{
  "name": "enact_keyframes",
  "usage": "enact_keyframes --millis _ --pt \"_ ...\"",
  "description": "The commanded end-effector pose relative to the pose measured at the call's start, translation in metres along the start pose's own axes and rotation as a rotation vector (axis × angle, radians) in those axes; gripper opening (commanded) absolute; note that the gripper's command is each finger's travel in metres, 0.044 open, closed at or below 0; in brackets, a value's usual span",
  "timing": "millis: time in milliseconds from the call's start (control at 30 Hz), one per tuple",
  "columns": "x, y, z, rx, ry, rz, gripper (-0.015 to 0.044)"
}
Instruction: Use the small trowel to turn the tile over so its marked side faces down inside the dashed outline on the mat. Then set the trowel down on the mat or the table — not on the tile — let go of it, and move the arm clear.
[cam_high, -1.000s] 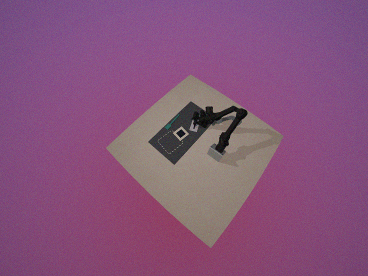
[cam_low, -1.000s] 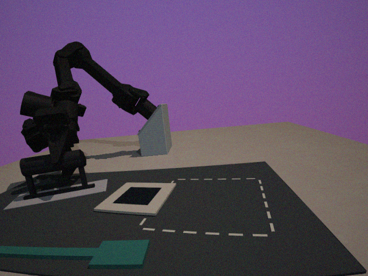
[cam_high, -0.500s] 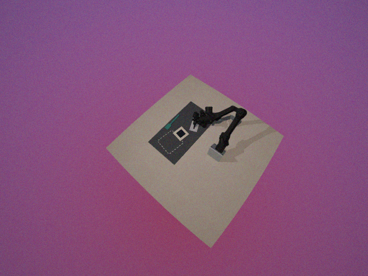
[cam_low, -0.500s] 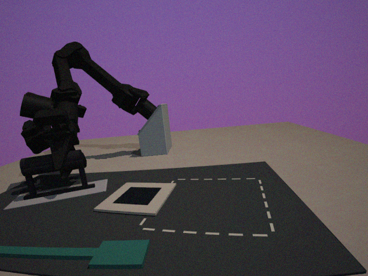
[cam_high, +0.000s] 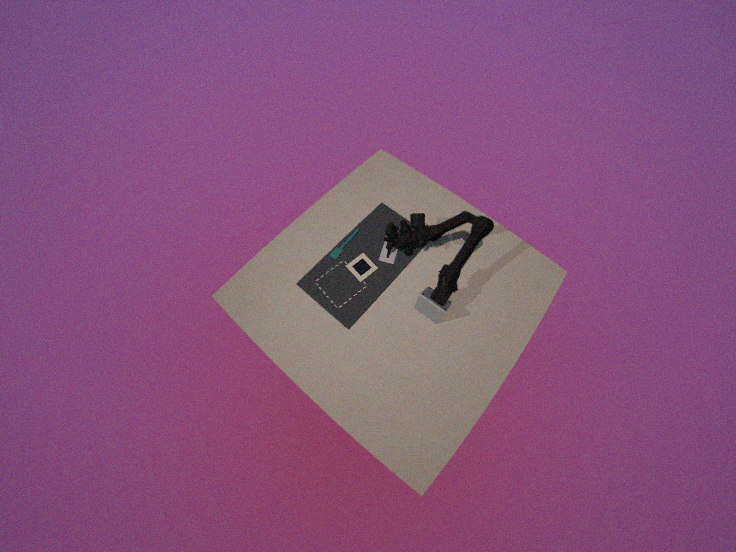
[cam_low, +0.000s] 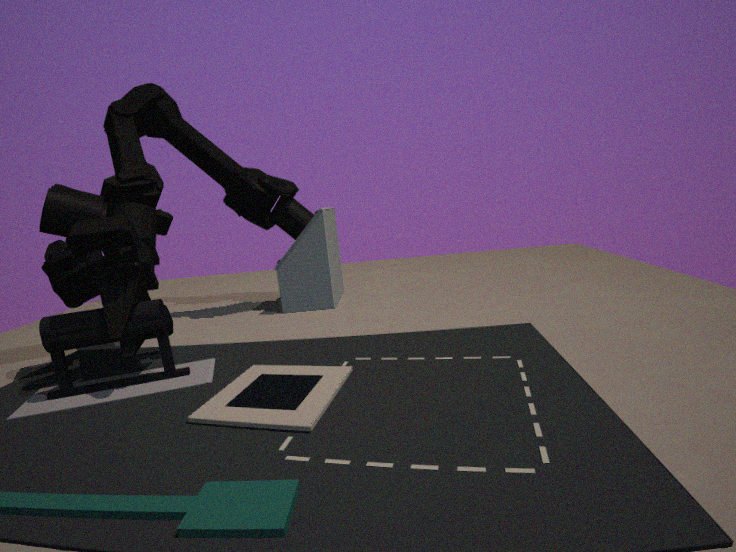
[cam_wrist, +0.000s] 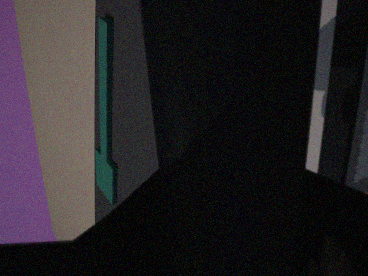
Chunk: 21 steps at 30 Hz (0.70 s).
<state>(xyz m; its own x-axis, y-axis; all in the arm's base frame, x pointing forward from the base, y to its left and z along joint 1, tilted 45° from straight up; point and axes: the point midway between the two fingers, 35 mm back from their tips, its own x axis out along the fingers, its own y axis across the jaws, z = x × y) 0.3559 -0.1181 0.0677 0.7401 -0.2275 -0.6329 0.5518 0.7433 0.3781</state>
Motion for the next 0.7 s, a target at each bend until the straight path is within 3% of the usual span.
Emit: enact_keyframes --millis 0,300,667 --pt "-0.004 0.007 0.000 0.000 0.003 0.002 0.0000" --pt "-0.038 0.046 0.000 0.003 0.002 0.002 0.0000" --pt "-0.022 0.050 -0.003 0.049 -0.115 -0.024 0.0000"
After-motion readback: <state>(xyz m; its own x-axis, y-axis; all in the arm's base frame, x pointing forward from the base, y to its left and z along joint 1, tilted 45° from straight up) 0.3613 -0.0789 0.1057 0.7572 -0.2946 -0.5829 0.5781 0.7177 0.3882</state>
